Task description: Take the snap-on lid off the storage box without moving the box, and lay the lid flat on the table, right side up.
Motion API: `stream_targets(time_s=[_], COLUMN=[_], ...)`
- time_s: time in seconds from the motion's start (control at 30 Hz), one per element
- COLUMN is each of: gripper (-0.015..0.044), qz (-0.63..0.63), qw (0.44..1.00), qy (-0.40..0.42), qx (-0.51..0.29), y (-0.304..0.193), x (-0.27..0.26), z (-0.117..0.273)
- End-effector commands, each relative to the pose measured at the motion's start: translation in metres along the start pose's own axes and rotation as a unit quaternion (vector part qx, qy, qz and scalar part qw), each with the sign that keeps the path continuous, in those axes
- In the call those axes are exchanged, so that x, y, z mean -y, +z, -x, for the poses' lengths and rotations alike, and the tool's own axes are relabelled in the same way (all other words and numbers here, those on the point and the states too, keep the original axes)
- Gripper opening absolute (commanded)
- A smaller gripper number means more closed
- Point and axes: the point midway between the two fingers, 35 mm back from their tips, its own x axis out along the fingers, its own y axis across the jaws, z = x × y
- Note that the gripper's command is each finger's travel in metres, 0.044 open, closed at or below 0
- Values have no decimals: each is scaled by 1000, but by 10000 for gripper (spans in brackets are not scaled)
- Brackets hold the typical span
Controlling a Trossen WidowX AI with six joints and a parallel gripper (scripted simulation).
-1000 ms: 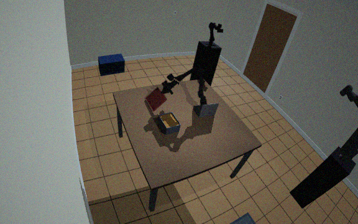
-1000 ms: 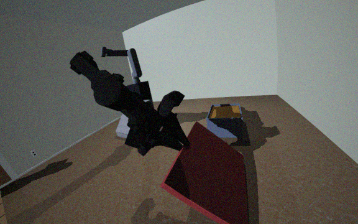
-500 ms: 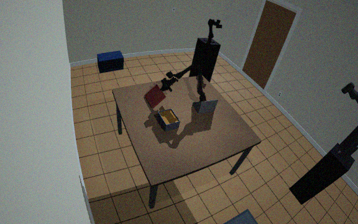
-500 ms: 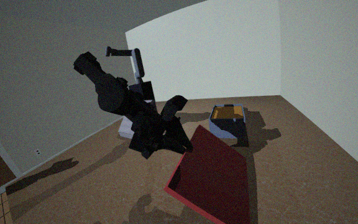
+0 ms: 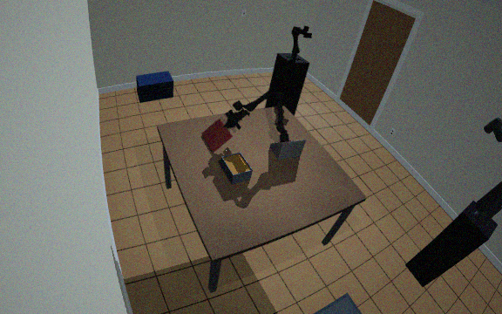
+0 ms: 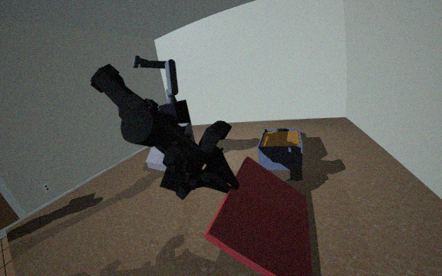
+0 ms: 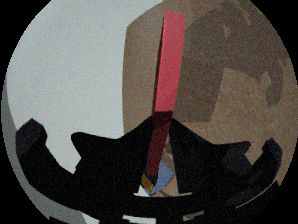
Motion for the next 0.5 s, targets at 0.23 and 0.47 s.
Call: stream_targets(time_s=[0.23,0.47], gripper=[0,0], qz=[-1,-1], qw=[1000,1000], qy=[-5,-6], qx=[-2,-2], y=[-2,-2], x=[12,16], z=[-8,-11])
